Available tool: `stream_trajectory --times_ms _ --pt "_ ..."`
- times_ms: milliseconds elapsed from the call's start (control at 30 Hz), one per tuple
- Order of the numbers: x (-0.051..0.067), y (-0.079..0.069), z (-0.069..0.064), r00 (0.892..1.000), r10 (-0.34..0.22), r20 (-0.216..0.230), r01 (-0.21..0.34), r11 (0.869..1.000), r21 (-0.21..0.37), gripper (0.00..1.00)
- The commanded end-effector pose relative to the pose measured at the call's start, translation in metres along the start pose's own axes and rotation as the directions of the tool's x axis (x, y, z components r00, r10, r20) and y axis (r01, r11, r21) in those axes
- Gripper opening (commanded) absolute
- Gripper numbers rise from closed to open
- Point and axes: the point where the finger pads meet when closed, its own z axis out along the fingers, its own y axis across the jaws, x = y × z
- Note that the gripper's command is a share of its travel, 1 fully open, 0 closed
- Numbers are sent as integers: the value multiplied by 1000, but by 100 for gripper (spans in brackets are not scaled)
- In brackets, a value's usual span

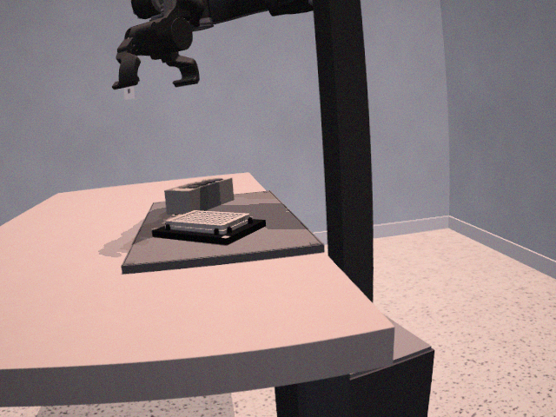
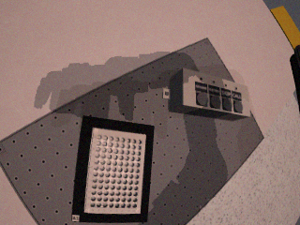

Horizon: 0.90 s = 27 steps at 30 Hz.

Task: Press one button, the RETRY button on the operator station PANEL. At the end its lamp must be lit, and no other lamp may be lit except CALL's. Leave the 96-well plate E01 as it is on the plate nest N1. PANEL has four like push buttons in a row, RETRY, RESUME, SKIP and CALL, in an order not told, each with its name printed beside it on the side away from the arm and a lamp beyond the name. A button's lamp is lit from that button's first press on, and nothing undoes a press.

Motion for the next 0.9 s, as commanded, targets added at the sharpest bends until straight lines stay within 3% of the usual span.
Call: stream_trajectory --times_ms 0,100,267,667,833,867 --pt "0 3 -3 1000 -5 2 5 1000 -16 100" --pt "0 3 -3 1000 -5 2 5 1000 -16 100" --pt "-14 -35 23 1000 -5 3 5 1000 -16 100" --pt "-14 -35 23 1000 -5 3 5 1000 -16 100" --pt "-27 -73 49 1000 -5 3 5 1000 -16 100" --pt "-27 -73 49 1000 -5 3 5 1000 -16 100"
